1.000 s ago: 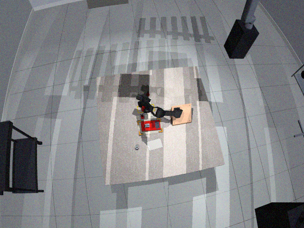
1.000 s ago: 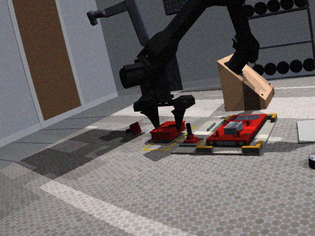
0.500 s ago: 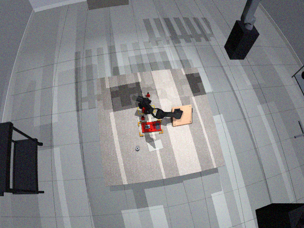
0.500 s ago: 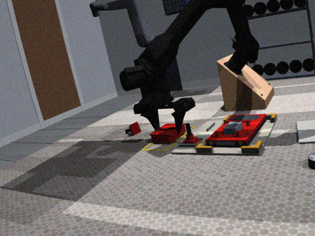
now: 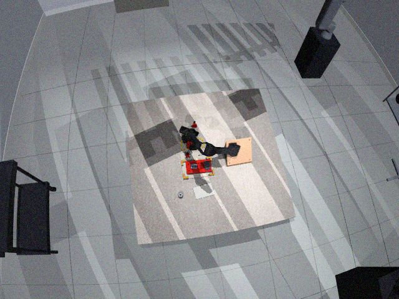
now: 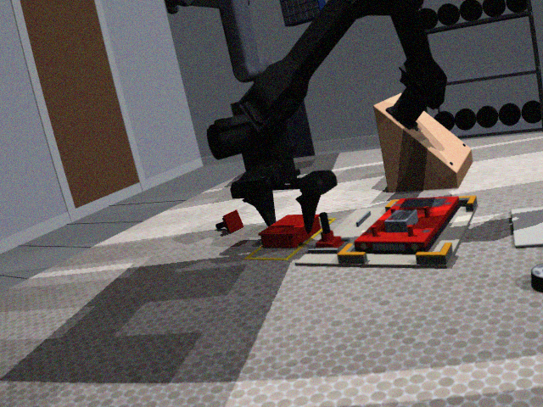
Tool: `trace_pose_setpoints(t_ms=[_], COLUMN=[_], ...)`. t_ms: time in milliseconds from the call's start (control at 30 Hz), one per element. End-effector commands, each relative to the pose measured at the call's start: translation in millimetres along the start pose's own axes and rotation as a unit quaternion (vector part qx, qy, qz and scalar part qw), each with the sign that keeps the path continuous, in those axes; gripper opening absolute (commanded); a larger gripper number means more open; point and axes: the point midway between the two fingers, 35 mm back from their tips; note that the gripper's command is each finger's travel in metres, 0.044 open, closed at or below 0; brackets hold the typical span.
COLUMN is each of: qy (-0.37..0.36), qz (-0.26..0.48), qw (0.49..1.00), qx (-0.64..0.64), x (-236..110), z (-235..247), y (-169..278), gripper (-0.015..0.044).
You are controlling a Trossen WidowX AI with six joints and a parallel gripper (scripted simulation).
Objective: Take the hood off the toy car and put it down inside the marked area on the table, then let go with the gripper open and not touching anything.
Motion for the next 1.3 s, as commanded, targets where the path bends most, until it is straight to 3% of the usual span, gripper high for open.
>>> trace_pose_setpoints(t_ms=[0,267,533,1267], qy=[0.000,0.000,-0.004,-0.004], qz=[0.000,0.000,0.001,0.001], qw=[1.000,1.000,1.000,1.000], qx=[0.000,0.000,0.000,0.000], x=[-0.3,-2.6,-70.8,-73.0], z=[-0.1,-0.3,-2.1,-2.0], y=[-0.1,-0.4,-0.6,-0.4], gripper=[0.0236,0.0440,0.0440,0.0440])
Point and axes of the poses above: the point midway between the two fingers, 35 mm back from their tips, its own x axis out along the fingers, its own z axis across the jaws, y = z × x, and after that the axes turned 3 degrees about -x, right-handed
